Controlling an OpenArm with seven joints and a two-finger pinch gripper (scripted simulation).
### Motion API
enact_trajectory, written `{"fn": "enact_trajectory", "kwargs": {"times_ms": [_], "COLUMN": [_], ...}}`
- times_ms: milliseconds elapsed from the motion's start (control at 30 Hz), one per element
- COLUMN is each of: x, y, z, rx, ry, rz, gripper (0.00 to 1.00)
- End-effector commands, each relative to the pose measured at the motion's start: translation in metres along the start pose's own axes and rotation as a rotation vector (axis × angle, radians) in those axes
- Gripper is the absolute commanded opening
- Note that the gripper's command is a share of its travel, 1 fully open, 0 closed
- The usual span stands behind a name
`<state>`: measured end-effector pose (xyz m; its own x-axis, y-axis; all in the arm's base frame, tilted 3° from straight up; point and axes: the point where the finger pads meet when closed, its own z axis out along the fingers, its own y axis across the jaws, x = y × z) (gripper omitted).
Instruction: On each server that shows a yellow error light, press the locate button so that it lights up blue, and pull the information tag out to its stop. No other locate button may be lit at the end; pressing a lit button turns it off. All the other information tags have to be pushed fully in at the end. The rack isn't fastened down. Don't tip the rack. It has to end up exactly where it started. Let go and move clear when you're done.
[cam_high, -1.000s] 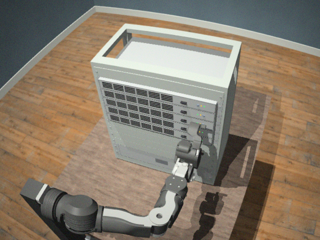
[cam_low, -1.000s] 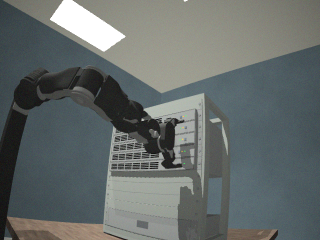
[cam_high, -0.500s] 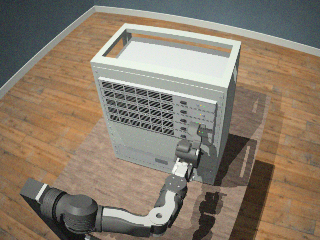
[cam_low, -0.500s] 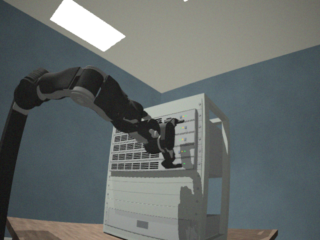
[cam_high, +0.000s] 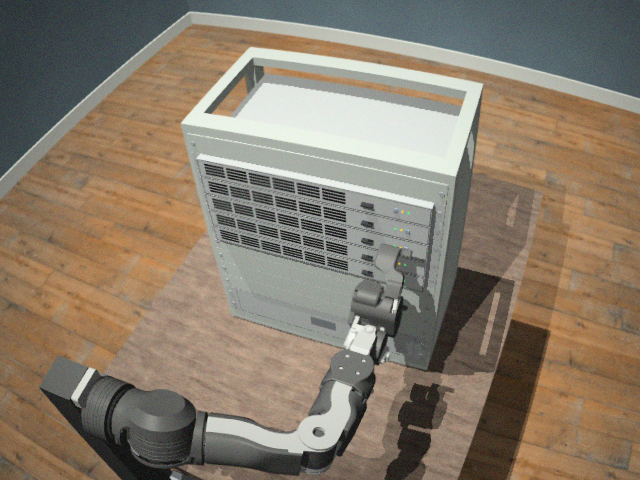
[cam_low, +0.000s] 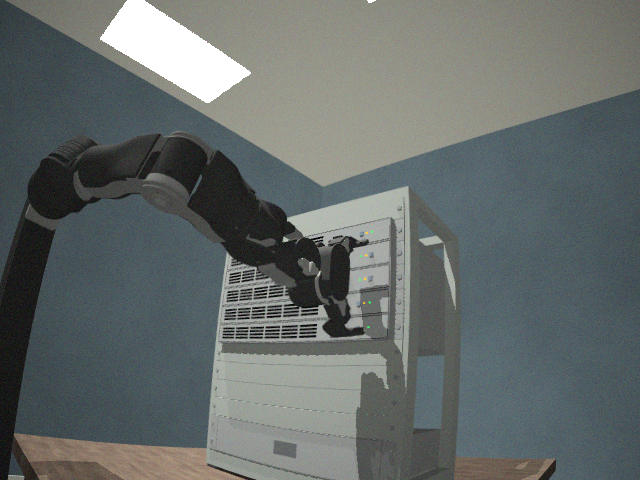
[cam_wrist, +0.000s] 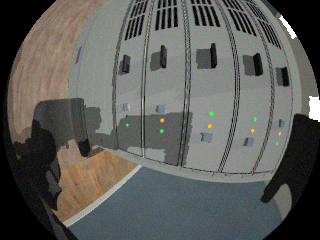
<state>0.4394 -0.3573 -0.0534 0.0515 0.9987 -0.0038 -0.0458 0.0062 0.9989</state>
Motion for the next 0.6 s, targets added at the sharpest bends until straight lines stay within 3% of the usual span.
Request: {"fn": "enact_trajectory", "kwargs": {"times_ms": [0, 467, 567], "x": [0.0, 0.0, -0.002], "y": [0.001, 0.002, 0.02], "z": [0.0, 0.0, 0.0], "rx": [0.0, 0.0, -0.007], "ry": [0.0, 0.0, -0.005], "rz": [0.002, 0.002, 0.0], "gripper": [1.0, 1.0, 1.0]}}
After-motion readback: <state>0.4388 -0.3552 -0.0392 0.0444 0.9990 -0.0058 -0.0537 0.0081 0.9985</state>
